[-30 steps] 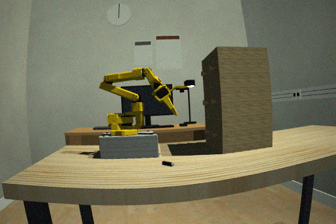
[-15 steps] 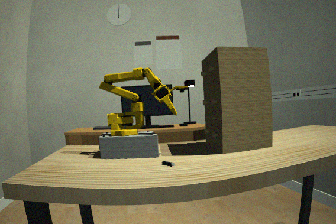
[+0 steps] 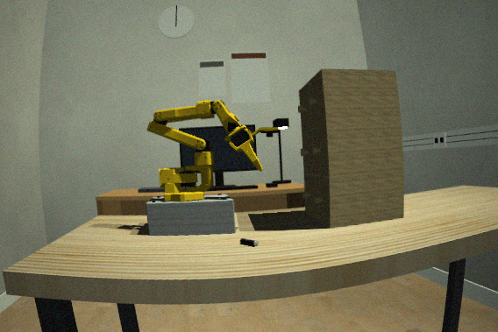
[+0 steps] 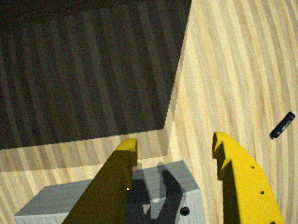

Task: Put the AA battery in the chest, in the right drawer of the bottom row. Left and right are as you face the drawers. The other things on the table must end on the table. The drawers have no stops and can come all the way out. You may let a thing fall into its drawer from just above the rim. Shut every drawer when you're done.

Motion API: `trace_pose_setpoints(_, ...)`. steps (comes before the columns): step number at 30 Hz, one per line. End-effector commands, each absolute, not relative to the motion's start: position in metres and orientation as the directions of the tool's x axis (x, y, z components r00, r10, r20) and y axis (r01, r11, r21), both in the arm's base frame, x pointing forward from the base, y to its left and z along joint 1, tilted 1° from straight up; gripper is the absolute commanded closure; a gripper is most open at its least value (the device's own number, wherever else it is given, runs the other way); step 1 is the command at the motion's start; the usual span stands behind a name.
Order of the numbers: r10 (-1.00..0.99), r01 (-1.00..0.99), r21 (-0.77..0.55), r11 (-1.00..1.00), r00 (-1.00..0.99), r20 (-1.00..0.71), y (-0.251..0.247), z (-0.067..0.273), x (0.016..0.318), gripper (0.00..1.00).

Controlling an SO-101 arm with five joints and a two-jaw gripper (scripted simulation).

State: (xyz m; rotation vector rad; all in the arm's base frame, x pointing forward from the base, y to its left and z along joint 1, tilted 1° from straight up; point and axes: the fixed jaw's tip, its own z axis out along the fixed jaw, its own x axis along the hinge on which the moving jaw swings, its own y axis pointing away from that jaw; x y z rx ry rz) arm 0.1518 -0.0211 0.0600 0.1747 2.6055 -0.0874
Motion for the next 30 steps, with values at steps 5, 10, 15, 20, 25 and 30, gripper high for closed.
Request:
trace_pose_setpoints(5,0.131,0.162,-0.021,0.987,-0.861,-0.492,-0.022,0.057,0.149,0.79)
trace_pose_setpoints(10,0.131,0.162,-0.021,0.987,-0.861,-0.492,-0.022,0.057,0.149,0.79)
trace_pose_setpoints(15,0.098,0.116,-0.019,0.993,-0.904,-0.416,-0.016,0.053,0.146,0.77)
trace_pose_setpoints(20,0.034,0.04,-0.015,0.999,-0.959,-0.281,-0.005,0.048,0.141,0.74)
trace_pose_setpoints(25,-0.037,-0.036,-0.008,0.999,-0.989,-0.141,0.005,0.043,0.135,0.71)
trace_pose_setpoints(30,-0.081,-0.081,-0.003,0.997,-0.995,-0.056,0.011,0.039,0.132,0.69)
